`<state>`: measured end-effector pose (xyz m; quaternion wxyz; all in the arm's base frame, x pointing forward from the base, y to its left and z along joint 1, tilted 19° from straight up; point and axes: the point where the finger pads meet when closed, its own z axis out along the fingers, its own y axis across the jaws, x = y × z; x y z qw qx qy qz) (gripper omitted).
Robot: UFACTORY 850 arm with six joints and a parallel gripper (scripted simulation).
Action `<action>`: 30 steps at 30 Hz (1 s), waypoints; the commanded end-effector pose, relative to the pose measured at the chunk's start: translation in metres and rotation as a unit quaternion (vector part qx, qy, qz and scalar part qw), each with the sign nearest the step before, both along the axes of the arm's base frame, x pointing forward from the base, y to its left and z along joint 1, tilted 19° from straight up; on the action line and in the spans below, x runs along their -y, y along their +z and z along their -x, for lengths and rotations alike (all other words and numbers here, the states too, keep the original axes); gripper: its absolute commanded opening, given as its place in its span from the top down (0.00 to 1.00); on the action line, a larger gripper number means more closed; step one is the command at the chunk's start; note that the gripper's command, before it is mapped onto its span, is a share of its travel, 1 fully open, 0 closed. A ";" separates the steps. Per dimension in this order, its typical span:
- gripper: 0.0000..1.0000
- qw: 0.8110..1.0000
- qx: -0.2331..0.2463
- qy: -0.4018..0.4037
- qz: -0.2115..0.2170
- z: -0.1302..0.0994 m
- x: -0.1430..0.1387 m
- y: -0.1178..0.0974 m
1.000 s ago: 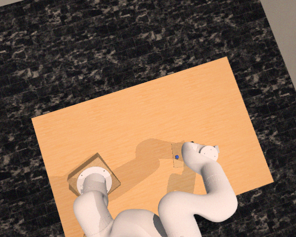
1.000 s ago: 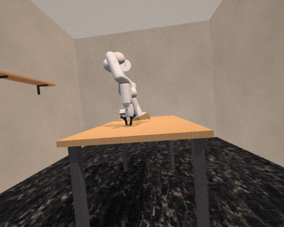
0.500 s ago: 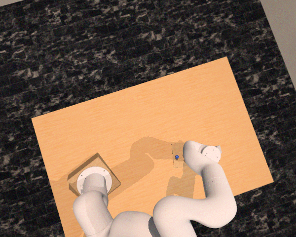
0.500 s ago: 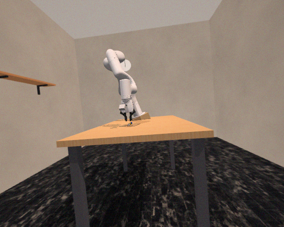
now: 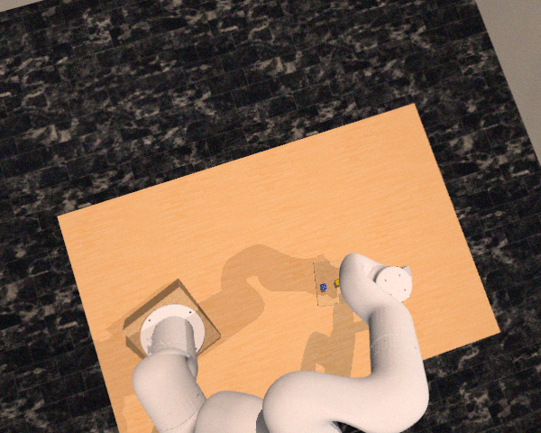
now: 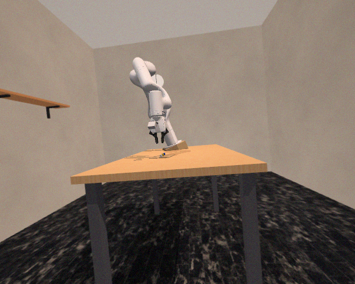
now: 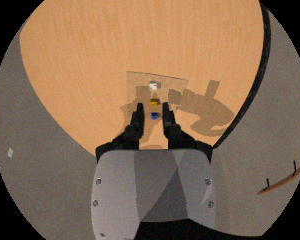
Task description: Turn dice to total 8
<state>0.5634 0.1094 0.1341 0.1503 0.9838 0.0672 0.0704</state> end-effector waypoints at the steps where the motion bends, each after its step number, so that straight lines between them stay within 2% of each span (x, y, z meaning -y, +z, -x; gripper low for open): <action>1: 0.69 1.000 0.000 0.000 0.000 0.000 -0.001 0.002; 2: 0.00 1.000 0.000 0.000 0.000 0.000 -0.001 0.002; 25: 0.00 1.000 0.000 0.000 0.000 0.000 -0.001 0.002; 30: 0.00 1.000 0.000 0.000 0.000 0.001 -0.002 0.008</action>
